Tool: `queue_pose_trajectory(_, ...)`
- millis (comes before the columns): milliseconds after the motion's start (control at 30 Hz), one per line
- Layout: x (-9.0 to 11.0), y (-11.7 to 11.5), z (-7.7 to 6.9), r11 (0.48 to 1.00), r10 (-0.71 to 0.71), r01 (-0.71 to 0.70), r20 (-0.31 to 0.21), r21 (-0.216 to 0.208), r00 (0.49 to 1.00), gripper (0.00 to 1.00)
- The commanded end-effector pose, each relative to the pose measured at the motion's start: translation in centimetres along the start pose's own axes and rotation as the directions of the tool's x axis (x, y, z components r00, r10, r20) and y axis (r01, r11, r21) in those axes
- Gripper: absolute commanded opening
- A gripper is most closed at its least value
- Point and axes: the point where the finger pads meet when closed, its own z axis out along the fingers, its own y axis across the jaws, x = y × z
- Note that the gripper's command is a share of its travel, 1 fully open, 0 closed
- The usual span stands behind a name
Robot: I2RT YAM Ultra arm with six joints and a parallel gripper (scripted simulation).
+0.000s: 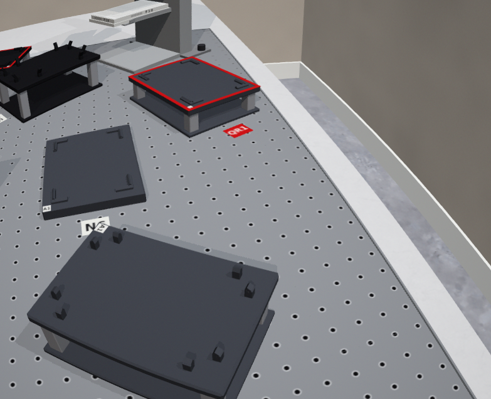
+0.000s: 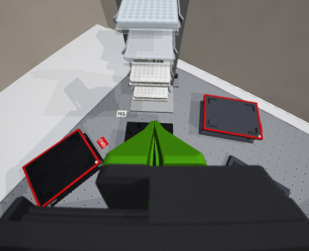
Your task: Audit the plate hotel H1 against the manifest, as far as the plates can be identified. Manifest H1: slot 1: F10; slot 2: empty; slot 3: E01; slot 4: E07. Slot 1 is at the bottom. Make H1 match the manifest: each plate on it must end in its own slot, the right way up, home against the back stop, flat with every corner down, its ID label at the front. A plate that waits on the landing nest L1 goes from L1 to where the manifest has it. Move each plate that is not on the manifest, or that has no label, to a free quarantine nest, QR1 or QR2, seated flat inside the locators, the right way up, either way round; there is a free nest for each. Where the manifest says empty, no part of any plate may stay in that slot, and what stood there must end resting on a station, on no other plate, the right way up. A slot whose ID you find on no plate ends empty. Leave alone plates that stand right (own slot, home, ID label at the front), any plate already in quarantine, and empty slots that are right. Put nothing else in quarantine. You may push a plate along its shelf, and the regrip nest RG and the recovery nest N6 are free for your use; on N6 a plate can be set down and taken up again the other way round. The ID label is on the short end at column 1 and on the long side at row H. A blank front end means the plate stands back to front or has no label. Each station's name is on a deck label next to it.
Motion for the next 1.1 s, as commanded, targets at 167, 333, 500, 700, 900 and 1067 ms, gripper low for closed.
queue_pose_trajectory(167,-0.5,1.4,-0.1,0.999,0.011,-0.012,0.021,0.04,1.0,0.0)
queue_pose_trajectory(333,-1.9,1.5,-0.9,0.999,0.012,-0.013,0.02,0.041,1.0,1.0)
queue_pose_trajectory(500,-3.3,1.5,-1.8,0.999,0.012,-0.013,0.02,0.041,1.0,1.0)
queue_pose_trajectory(700,-4.8,1.6,-2.6,0.999,0.013,-0.014,0.019,0.041,1.0,1.0)
queue_pose_trajectory(900,-6.0,1.7,-3.4,0.999,0.014,-0.014,0.019,0.042,1.0,1.0)
queue_pose_trajectory(1067,-6.0,1.7,-3.4,0.999,0.014,-0.014,0.019,0.042,1.0,1.0)
